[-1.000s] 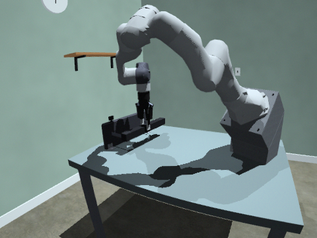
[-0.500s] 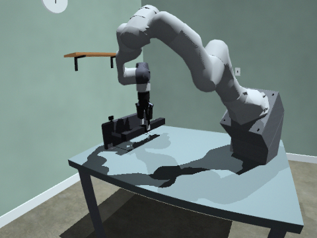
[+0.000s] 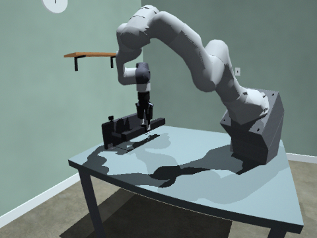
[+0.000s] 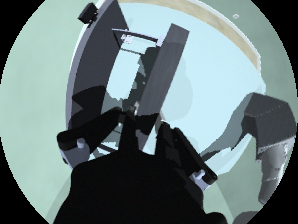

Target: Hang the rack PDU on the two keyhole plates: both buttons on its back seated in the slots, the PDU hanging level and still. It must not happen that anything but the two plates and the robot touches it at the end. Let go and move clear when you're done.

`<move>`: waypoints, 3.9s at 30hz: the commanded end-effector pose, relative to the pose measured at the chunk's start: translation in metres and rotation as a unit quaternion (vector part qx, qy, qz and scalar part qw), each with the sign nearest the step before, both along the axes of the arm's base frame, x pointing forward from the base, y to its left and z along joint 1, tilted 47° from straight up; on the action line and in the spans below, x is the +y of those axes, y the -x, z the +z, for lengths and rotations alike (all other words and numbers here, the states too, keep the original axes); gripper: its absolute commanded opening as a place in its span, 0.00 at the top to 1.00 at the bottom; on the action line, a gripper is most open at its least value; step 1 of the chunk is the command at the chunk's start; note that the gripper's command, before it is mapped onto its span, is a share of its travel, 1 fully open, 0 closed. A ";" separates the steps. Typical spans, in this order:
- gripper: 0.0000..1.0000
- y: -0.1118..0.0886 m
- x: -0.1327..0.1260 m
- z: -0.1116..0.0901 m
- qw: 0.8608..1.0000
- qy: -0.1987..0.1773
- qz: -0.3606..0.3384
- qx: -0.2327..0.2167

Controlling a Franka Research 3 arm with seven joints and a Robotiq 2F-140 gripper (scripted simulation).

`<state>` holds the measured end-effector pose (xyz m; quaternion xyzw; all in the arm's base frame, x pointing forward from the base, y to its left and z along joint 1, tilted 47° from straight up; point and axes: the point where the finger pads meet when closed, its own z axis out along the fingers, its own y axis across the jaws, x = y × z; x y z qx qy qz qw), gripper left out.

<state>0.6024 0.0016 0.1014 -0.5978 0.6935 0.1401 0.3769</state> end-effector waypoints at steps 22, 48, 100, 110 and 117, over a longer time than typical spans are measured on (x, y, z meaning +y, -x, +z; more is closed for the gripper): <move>1.00 -0.006 0.004 -0.006 1.000 0.001 -0.004 0.001; 1.00 -0.007 0.005 -0.008 1.000 0.001 -0.004 0.001; 0.00 0.004 -0.014 0.013 1.000 0.001 -0.004 0.001; 0.00 0.016 -0.036 0.035 1.000 0.001 -0.004 0.001; 0.00 0.016 -0.036 0.035 1.000 0.001 -0.004 0.001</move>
